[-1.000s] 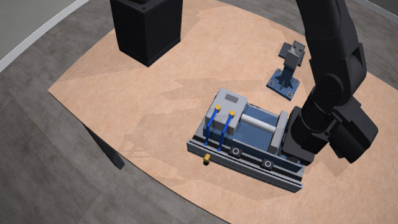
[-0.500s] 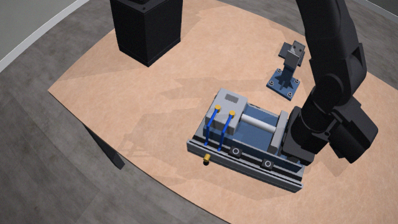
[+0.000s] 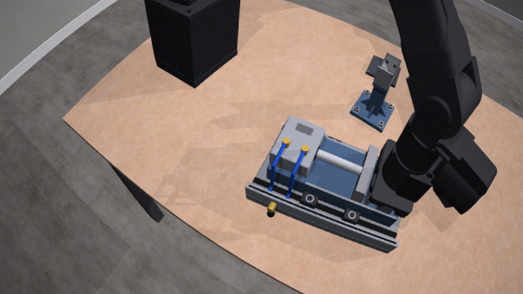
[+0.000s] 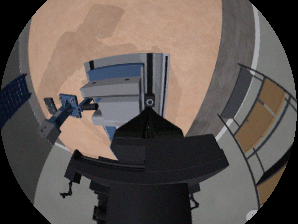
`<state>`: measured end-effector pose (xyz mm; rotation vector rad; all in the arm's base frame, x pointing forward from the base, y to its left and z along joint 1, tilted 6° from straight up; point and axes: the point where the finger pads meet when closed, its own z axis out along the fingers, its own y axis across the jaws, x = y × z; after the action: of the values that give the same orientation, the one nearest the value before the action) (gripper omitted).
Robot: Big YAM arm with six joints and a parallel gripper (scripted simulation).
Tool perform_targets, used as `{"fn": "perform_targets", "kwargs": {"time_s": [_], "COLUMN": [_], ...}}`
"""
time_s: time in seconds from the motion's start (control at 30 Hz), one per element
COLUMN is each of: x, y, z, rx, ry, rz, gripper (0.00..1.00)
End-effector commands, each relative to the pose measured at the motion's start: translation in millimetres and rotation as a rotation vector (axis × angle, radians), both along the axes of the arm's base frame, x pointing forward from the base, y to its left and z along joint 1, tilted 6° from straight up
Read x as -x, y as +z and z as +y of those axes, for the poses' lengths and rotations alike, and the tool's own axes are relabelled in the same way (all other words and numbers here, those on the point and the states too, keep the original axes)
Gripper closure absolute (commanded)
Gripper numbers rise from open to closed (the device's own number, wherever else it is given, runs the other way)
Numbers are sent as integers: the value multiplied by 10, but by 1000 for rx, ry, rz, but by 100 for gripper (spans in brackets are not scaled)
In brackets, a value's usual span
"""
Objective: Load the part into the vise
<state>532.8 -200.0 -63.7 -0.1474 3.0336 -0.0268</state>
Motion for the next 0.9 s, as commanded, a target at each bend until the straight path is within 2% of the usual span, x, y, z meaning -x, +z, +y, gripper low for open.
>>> {"fn": "perform_targets", "kwargs": {"time_s": [0.0, 0.5, 0.87], "x": [-92, -43, -77], "y": [4, -1, 61], "z": [42, 65, 71], "rx": [3, 1, 6], "ry": [1, 0, 0], "rz": [-16, -10, -22], "gripper": [100, 100, 100]}}
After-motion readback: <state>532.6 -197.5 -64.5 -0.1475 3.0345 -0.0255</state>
